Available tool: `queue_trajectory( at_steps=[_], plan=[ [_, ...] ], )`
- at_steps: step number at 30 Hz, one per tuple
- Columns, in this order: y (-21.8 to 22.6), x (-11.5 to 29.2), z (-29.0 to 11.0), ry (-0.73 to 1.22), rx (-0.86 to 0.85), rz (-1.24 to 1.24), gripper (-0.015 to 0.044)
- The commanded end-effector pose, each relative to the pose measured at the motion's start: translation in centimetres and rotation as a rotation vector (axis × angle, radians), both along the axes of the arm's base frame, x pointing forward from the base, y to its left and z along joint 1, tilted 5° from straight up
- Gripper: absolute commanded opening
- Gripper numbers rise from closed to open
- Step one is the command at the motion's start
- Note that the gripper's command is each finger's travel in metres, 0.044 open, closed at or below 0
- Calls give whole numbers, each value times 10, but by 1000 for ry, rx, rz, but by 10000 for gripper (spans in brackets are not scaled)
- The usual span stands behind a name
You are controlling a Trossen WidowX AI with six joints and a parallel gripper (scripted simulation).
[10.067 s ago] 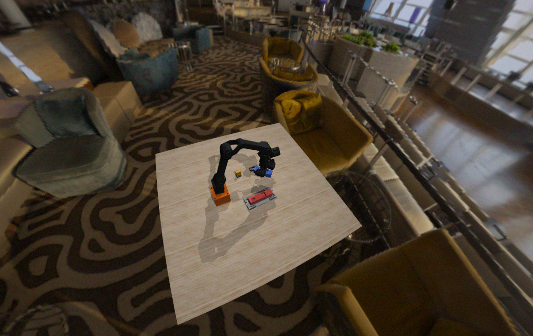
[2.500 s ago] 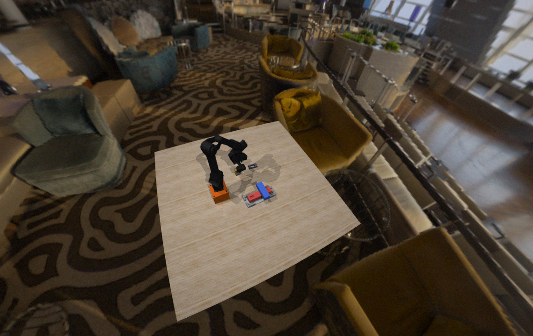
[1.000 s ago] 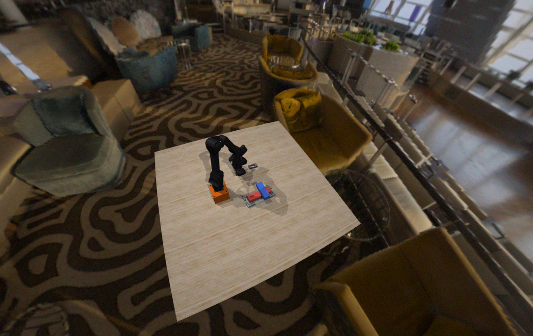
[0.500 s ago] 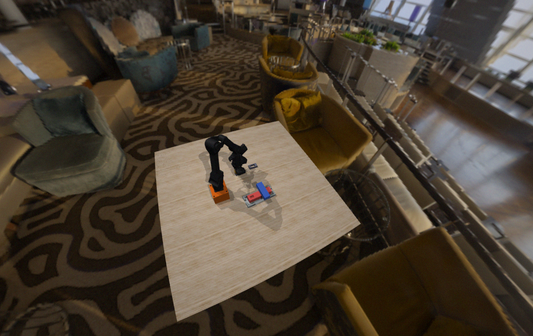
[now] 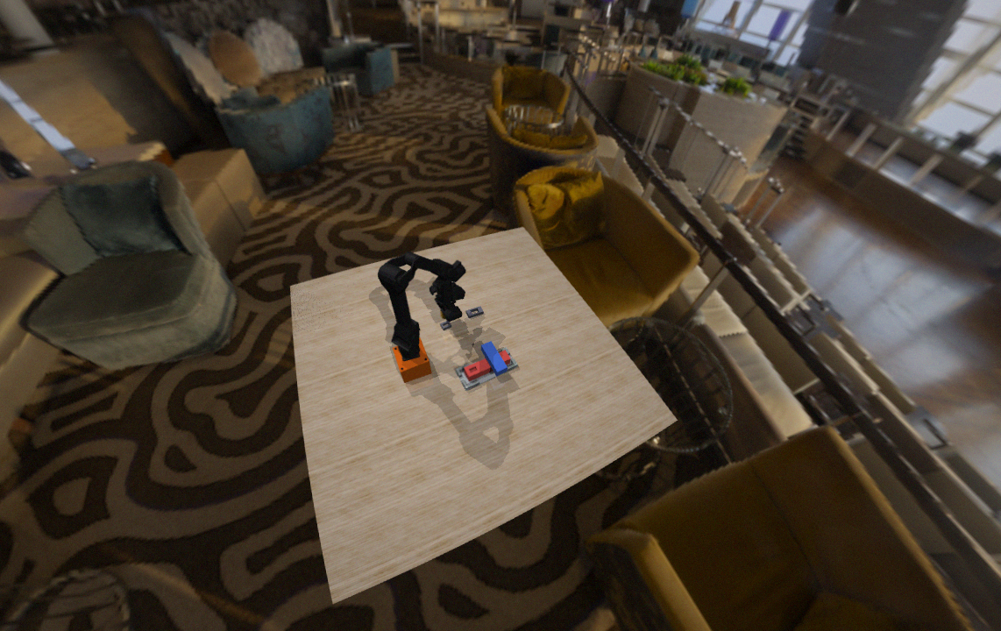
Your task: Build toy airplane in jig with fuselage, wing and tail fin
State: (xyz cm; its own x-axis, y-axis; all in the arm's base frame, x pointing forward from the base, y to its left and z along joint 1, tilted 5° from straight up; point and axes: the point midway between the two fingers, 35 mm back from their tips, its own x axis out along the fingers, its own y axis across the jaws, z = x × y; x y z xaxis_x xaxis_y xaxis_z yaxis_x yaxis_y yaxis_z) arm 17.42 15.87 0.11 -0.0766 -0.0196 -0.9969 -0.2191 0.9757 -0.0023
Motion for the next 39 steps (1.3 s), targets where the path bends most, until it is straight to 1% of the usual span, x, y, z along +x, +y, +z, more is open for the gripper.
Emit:
queue_trajectory(
  at_steps=[1, 22, 27, 39],
  plan=[
    [2, 3, 14, -11, 10, 3, 0],
    [-3, 1, 77, -13, 13, 7, 0],
    [-7, 4, 78, -14, 14, 6, 0],
    [-37, 28, 71, -21, 13, 0, 0]
  ],
)
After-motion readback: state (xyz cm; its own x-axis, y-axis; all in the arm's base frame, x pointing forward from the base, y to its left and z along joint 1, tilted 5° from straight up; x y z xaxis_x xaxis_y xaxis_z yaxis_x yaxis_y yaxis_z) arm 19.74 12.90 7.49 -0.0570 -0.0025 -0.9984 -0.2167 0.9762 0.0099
